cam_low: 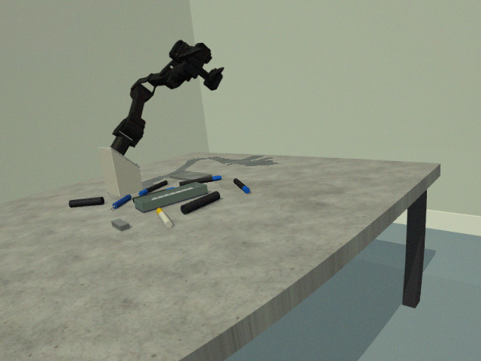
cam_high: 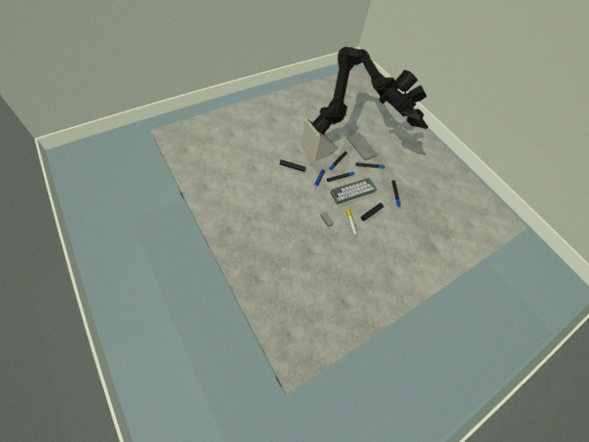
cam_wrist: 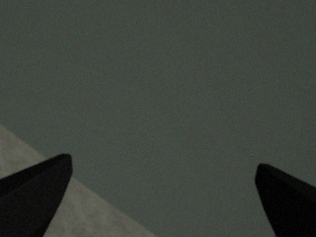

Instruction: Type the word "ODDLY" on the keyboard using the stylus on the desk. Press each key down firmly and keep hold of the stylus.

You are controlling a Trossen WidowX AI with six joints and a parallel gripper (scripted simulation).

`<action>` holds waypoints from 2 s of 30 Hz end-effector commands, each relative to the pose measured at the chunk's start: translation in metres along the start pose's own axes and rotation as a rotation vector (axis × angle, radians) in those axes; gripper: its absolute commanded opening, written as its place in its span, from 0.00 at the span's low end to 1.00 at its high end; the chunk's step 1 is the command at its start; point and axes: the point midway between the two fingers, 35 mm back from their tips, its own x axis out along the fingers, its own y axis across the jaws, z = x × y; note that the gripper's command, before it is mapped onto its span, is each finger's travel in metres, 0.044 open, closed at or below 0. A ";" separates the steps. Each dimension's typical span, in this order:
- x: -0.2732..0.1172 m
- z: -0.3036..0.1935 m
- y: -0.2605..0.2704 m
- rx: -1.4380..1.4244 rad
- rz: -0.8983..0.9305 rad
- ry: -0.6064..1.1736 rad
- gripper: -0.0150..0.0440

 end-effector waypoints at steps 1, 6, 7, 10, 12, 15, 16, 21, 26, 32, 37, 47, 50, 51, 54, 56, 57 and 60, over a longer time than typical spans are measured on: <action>0.001 -0.002 0.001 0.001 0.005 0.010 0.96; 0.030 -0.064 0.023 0.031 0.137 0.289 0.73; 0.034 -0.079 0.028 0.042 0.166 0.354 0.69; 0.041 -0.126 0.044 0.092 0.257 0.563 0.56; 0.040 -0.158 0.056 0.136 0.316 0.708 0.47; 0.033 -0.202 0.072 0.219 0.394 0.924 0.33; 0.029 -0.215 0.077 0.251 0.418 0.996 0.29; 0.001 -0.272 0.101 0.444 0.508 1.349 0.25; -0.021 -0.301 0.116 0.607 0.538 1.583 0.25; -0.021 -0.301 0.116 0.607 0.538 1.583 0.25; -0.021 -0.301 0.116 0.607 0.538 1.583 0.25; -0.026 -0.344 0.067 0.605 0.536 1.584 0.25; -0.026 -0.344 0.067 0.605 0.536 1.584 0.25; -0.026 -0.344 0.067 0.605 0.536 1.584 0.25; -0.026 -0.344 0.067 0.605 0.536 1.584 0.25; -0.026 -0.351 0.059 0.603 0.534 1.584 0.25; -0.026 -0.360 0.048 0.602 0.533 1.584 0.25; -0.030 -0.385 0.020 0.602 0.533 1.584 0.25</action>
